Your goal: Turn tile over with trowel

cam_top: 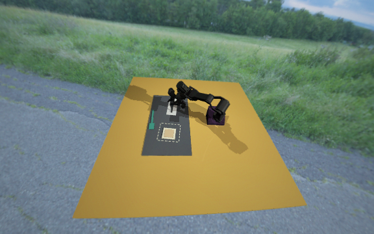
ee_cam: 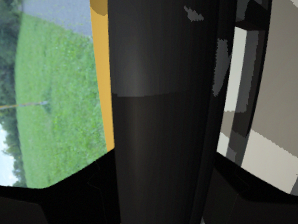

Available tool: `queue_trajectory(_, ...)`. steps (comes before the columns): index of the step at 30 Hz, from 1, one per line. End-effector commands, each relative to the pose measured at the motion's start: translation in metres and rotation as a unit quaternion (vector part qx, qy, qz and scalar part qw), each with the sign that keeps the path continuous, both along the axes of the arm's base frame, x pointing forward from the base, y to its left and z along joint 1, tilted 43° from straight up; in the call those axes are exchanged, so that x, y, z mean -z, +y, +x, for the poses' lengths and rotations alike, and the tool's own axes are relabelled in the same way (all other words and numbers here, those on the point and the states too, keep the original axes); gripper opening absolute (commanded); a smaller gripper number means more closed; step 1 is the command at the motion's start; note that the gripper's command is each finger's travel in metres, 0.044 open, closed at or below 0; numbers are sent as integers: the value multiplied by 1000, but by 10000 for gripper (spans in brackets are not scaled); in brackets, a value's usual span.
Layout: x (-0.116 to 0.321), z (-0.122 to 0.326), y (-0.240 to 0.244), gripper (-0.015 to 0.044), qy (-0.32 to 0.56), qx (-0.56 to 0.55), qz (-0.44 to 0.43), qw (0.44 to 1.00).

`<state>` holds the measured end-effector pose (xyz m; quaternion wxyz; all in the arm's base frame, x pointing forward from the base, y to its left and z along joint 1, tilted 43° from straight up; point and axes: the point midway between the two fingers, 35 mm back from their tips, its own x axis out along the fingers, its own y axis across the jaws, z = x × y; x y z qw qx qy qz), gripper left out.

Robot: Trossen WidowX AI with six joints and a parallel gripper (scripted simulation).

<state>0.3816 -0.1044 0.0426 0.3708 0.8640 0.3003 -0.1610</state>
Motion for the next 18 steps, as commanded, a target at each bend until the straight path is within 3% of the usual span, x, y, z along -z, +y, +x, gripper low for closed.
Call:
queue_trajectory(1, -4, 3, -4, 0, -8, 1, -5, 1000)
queue_trajectory(18, 0, 0, 0, 0, 0, 0, 0, 1000)
